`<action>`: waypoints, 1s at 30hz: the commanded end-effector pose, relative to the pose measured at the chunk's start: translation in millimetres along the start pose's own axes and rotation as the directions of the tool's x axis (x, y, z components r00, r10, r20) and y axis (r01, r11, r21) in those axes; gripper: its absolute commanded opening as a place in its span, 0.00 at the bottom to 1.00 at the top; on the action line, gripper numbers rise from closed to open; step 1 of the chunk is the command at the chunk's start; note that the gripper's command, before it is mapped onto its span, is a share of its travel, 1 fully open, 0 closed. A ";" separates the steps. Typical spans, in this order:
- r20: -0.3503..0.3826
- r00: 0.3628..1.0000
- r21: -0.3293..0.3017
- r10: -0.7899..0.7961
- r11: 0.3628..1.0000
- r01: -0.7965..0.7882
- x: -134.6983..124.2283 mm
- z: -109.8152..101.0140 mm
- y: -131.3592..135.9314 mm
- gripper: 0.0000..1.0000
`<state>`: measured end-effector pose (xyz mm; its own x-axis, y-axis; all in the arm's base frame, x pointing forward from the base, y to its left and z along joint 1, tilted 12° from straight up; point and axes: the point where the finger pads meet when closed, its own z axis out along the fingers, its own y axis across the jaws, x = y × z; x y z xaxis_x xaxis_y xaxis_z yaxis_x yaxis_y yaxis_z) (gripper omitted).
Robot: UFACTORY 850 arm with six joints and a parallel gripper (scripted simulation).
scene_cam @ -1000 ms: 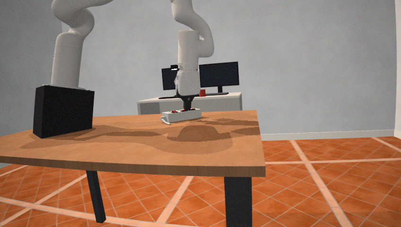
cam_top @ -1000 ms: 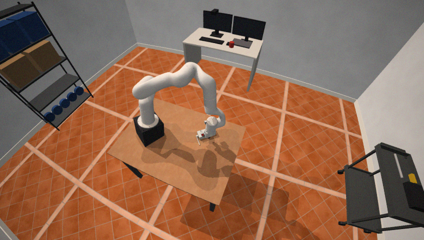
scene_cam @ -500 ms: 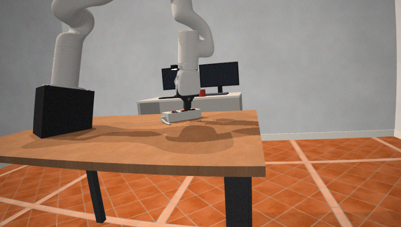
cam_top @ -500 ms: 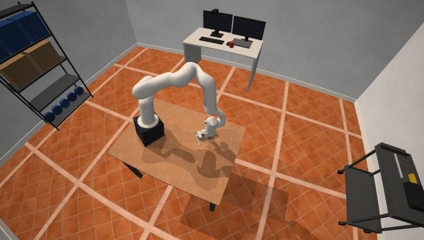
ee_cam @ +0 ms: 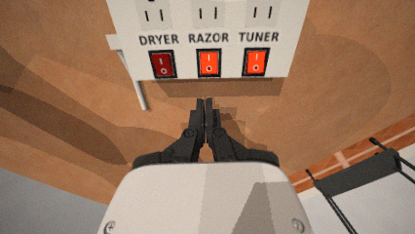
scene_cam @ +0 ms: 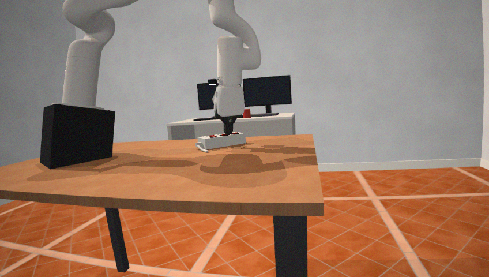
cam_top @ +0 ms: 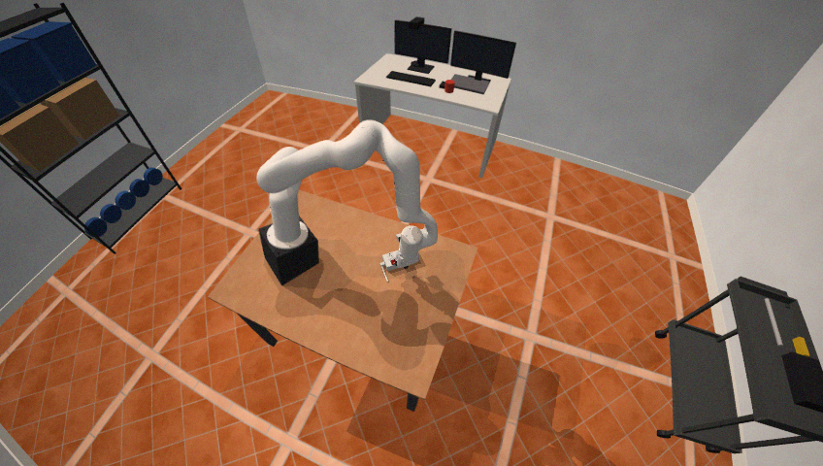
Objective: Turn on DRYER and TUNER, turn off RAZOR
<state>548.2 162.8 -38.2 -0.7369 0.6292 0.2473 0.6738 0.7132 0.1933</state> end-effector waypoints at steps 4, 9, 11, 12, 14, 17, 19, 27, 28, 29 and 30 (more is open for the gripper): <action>0.001 1.000 -0.003 -0.001 1.000 0.001 6.1 -35.4 1.7 0.00; 0.002 1.000 -0.002 -0.001 1.000 0.001 11.1 -58.3 0.5 0.00; 0.002 1.000 -0.002 -0.001 1.000 0.001 11.1 -58.3 0.5 0.00; 0.002 1.000 -0.002 -0.001 1.000 0.001 11.1 -58.3 0.5 0.00; 0.002 1.000 -0.002 -0.001 1.000 0.001 11.1 -58.3 0.5 0.00; 0.002 1.000 -0.002 -0.001 1.000 0.001 11.1 -58.3 0.5 0.00; 0.002 1.000 -0.002 -0.001 1.000 0.001 11.1 -58.3 0.5 0.00; 0.002 1.000 -0.002 -0.001 1.000 0.001 11.1 -58.3 0.5 0.00; 0.002 1.000 -0.002 -0.001 1.000 0.001 11.1 -58.3 0.5 0.00; 0.002 1.000 -0.002 -0.001 1.000 0.001 11.1 -58.3 0.5 0.00; 0.002 1.000 -0.002 -0.001 1.000 0.001 11.1 -58.3 0.5 0.00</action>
<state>542.7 152.1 19.1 -0.7371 0.6291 0.2467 0.6736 0.7132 0.1940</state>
